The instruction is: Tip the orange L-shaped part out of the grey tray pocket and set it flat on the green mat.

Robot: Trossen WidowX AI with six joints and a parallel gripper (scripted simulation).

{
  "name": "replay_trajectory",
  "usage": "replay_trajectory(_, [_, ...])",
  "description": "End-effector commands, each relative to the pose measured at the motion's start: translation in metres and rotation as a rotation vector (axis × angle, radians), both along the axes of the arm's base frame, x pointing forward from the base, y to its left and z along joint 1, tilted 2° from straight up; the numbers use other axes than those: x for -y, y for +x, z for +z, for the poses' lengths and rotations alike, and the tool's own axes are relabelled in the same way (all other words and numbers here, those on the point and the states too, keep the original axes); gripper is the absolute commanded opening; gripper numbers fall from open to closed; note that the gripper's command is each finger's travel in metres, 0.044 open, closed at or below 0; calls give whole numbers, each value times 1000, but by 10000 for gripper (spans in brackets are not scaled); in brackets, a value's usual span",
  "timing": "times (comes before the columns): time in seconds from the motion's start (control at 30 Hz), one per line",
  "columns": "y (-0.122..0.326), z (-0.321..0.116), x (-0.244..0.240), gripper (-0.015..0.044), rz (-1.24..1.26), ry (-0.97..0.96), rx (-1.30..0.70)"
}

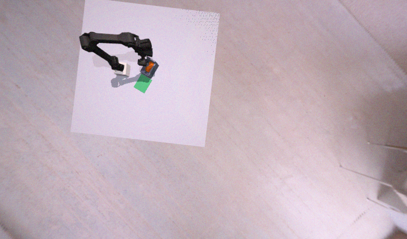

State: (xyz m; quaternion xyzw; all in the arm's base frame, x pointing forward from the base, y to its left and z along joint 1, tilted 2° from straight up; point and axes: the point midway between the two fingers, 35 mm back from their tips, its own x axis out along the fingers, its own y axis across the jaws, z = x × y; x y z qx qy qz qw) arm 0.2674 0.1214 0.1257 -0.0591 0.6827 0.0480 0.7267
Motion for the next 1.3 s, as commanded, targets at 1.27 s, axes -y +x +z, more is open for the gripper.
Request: replay_trajectory(1.27, [-11,-35,59,280,1153,-76,-37])
